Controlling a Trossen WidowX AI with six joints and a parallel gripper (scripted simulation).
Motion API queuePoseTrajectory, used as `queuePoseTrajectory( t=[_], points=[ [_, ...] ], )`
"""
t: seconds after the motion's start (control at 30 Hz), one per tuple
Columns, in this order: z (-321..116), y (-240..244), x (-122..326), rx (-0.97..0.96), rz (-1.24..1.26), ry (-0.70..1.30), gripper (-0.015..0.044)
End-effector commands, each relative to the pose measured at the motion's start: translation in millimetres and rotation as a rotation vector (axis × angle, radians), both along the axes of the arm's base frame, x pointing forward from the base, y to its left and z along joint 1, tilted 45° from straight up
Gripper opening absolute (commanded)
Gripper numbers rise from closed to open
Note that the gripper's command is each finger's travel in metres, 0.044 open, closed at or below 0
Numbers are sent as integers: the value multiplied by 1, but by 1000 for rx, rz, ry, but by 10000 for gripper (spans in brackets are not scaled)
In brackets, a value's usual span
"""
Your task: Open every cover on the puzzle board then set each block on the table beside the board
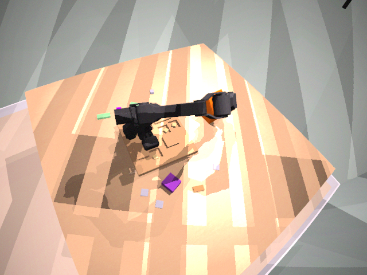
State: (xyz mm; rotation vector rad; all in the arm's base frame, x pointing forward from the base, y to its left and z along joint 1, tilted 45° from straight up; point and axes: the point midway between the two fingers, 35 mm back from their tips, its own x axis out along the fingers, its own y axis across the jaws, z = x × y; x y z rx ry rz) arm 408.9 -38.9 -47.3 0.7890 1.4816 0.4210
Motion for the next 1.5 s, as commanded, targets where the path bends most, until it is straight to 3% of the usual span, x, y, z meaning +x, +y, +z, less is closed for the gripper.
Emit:
queuePoseTrajectory(
  t=[0.0,0.63,1.47],
  points=[
    [4,-5,0,-5,3,-2,0],
    [16,-18,-5,-3,12,-12,0],
    [9,-35,-139,-65,481,-449,0]
  ],
)
